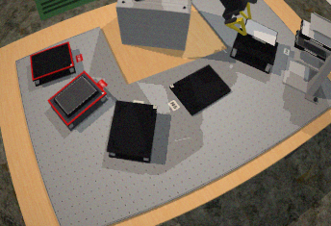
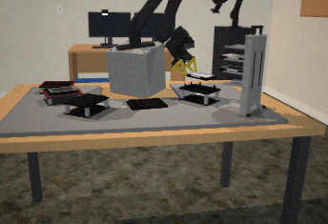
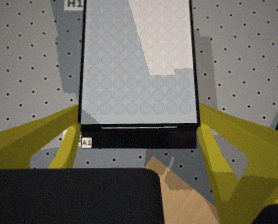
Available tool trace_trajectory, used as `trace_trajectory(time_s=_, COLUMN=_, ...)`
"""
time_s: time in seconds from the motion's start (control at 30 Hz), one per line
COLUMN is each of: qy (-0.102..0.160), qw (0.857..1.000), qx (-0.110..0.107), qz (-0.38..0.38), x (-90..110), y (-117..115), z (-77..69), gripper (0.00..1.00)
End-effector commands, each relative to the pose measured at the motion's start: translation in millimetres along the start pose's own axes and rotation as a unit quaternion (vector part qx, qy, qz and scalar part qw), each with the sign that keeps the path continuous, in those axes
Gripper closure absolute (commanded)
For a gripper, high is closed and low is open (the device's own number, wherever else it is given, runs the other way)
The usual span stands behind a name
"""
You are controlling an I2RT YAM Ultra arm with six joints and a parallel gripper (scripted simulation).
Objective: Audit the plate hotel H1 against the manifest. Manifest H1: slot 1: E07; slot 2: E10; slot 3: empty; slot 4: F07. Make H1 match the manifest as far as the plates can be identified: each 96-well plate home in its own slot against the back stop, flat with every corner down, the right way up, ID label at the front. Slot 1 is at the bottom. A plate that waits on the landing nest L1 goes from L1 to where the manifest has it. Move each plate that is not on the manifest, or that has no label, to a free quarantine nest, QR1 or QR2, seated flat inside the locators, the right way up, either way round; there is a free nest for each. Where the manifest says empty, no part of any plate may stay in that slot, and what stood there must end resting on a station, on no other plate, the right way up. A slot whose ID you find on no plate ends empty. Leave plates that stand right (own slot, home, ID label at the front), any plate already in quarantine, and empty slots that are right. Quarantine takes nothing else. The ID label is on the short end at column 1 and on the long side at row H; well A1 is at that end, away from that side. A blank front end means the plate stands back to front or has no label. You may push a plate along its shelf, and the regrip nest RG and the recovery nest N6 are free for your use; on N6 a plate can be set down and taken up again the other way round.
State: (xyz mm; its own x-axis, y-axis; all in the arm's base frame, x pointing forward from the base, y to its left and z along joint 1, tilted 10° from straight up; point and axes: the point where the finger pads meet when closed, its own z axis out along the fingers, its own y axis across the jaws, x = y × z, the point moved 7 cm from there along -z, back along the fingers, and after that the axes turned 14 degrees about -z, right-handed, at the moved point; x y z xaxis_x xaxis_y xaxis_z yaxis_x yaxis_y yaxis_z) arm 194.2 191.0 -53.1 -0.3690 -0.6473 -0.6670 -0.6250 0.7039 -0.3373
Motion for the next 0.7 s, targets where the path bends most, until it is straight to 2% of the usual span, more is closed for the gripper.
trace_trajectory(time_s=0.0, qy=-0.002, qw=1.0, qx=0.001, qz=0.001, x=-1.8, y=-1.0, z=-7.7, gripper=0.14)
trace_trajectory(time_s=0.2, qy=-0.007, qw=1.0, qx=0.001, qz=0.003, x=-9.3, y=-1.2, z=-10.3, gripper=0.14)
trace_trajectory(time_s=0.5, qy=-0.002, qw=1.0, qx=0.001, qz=0.001, x=-10.2, y=-2.9, z=-16.8, gripper=0.14)
trace_trajectory(time_s=0.53, qy=-0.018, qw=1.0, qx=0.003, qz=0.009, x=-22.9, y=-2.4, z=-11.3, gripper=0.14)
trace_trajectory(time_s=0.67, qy=-0.008, qw=1.0, qx=0.001, qz=0.003, x=-17.8, y=-3.1, z=-18.4, gripper=0.14)
